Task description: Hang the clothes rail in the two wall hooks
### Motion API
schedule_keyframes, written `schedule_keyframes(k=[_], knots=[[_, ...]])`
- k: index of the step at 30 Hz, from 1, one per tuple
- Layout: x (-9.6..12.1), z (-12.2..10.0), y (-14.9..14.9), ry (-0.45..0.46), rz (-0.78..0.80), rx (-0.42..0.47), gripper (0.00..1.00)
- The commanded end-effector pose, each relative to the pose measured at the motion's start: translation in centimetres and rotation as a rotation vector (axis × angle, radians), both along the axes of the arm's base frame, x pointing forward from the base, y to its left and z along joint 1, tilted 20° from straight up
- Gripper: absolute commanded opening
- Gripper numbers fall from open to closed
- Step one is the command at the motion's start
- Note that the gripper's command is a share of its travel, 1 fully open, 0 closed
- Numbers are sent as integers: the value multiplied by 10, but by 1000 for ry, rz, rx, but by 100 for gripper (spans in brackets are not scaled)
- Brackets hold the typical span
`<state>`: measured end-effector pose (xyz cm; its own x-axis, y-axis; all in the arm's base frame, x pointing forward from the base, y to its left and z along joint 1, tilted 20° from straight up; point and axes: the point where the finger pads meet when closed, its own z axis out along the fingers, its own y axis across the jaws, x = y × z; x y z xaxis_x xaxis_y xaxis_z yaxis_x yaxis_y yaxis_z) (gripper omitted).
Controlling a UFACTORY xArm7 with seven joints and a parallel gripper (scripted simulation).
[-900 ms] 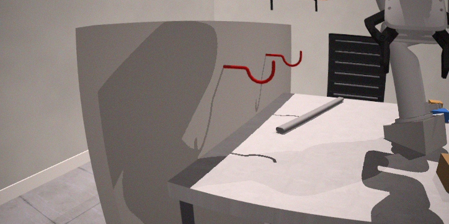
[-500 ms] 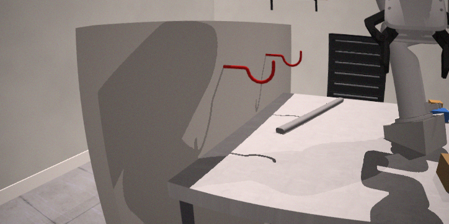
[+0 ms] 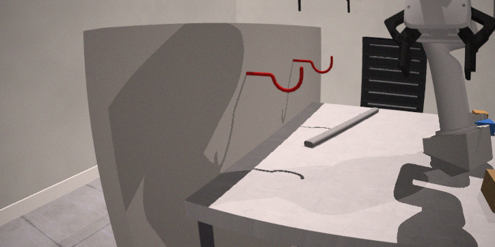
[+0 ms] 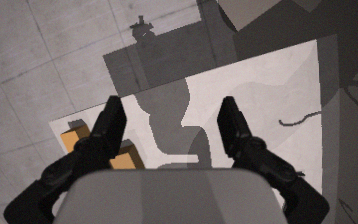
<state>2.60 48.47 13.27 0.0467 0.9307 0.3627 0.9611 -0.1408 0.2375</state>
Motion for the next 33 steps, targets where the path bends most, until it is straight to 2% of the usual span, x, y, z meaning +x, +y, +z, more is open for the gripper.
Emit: schedule_keyframes(k=[1,5,7,12,16,21,24,28,33], knots=[[15,9,-1,4,-43,11,100],[34,16,-4,17,-155,30,100],[34,16,-4,17,-155,30,100],[52,22,-8,17,-155,30,100],[69,29,-14,32,-286,53,100],[91,38,-21,33,-299,55,100],[91,38,-21,33,-299,55,100],[108,44,-28,47,-429,79,100],[127,52,-37,48,-442,81,100]])
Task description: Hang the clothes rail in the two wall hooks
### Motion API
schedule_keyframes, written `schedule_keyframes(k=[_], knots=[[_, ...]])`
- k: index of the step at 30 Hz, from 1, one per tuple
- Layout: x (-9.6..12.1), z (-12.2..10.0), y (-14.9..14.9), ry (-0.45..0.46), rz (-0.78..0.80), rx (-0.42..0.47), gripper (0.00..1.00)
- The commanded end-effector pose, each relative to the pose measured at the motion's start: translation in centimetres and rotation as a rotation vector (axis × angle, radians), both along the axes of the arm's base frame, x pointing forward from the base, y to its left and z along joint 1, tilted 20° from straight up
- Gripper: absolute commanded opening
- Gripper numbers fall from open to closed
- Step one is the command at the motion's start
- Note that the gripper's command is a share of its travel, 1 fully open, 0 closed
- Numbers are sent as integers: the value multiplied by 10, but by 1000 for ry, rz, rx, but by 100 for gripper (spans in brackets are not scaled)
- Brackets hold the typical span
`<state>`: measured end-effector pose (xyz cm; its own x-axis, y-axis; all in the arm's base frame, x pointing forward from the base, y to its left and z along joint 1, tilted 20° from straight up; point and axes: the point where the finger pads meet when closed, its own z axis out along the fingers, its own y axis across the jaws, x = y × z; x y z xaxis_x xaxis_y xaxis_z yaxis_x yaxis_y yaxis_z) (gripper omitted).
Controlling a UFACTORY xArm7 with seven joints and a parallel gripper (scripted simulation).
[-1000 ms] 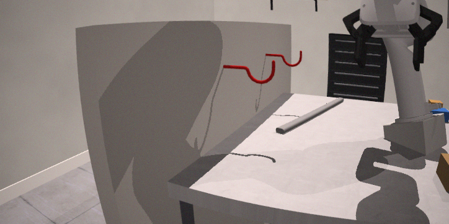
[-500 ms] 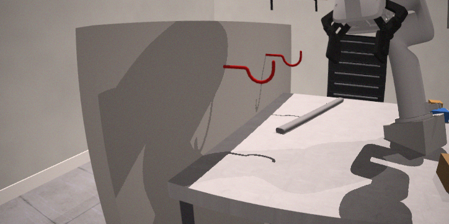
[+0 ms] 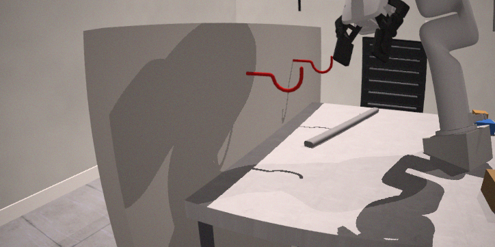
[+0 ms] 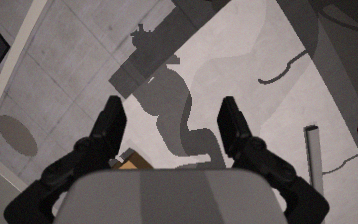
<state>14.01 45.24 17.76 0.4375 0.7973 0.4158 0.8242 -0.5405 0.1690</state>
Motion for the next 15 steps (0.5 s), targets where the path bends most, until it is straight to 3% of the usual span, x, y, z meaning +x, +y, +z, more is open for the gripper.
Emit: schedule_keyframes(k=[1,5,12,15], knots=[[13,7,-5,0,-18,7,100],[30,14,-14,14,-148,32,100],[48,21,-25,15,-159,34,100],[59,26,-33,24,-255,53,100]])
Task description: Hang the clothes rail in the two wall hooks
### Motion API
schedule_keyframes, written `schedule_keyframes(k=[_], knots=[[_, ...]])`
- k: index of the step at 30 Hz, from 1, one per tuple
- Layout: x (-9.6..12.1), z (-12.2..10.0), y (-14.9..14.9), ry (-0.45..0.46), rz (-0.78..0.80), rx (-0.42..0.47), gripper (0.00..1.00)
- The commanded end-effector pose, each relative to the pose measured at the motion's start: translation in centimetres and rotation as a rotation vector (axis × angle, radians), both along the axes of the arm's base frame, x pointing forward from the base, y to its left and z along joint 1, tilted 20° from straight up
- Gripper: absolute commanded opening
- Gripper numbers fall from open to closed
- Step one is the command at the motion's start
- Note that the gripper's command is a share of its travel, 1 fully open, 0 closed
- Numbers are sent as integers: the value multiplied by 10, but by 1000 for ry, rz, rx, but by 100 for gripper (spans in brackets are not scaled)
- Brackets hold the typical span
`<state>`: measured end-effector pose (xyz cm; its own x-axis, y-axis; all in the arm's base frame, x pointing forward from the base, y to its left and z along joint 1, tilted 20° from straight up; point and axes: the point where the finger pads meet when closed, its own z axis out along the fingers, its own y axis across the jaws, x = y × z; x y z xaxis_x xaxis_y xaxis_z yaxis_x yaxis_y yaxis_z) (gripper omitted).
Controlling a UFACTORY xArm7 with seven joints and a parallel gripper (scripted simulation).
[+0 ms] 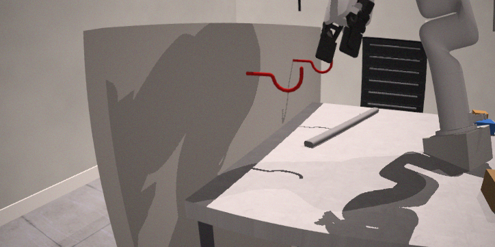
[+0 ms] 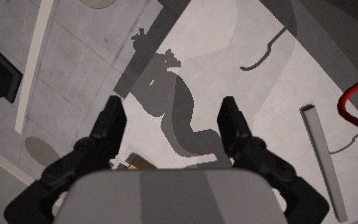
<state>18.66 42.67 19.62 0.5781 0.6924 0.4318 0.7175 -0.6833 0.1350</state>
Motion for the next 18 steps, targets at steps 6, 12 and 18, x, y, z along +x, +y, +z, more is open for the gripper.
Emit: schedule_keyframes(k=[6,12,18], knots=[[30,15,-20,12,-142,33,100],[45,21,-33,18,-205,46,100],[62,29,-49,24,-268,59,100]])
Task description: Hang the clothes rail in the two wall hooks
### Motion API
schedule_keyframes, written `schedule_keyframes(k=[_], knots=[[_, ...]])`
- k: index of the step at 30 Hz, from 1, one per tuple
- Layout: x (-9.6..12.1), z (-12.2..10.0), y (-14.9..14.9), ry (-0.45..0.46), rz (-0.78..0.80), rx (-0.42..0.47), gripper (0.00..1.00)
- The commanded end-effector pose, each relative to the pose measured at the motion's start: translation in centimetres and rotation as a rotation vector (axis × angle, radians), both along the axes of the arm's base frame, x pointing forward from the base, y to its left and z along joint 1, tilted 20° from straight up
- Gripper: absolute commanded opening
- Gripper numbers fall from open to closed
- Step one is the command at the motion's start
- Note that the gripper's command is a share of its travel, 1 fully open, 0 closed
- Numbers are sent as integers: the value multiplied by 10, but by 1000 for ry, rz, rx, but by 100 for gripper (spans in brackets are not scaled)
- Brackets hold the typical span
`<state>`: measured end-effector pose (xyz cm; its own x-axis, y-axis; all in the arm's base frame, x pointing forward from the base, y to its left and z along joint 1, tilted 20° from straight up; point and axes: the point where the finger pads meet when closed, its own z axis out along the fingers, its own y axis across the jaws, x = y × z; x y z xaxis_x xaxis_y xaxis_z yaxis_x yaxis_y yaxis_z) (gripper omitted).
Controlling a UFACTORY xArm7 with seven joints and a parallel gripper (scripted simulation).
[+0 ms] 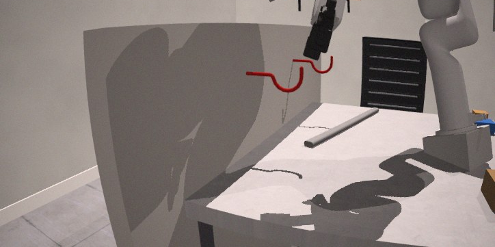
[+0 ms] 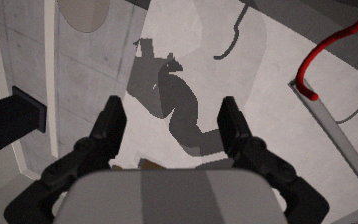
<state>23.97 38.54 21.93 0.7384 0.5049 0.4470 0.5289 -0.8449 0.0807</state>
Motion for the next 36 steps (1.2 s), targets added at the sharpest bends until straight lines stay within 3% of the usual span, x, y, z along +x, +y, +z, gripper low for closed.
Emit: schedule_keyframes(k=[1,22,36], knots=[[12,8,-11,2,-52,15,100],[64,33,-78,28,-360,82,100],[86,46,-121,42,-583,136,100]])
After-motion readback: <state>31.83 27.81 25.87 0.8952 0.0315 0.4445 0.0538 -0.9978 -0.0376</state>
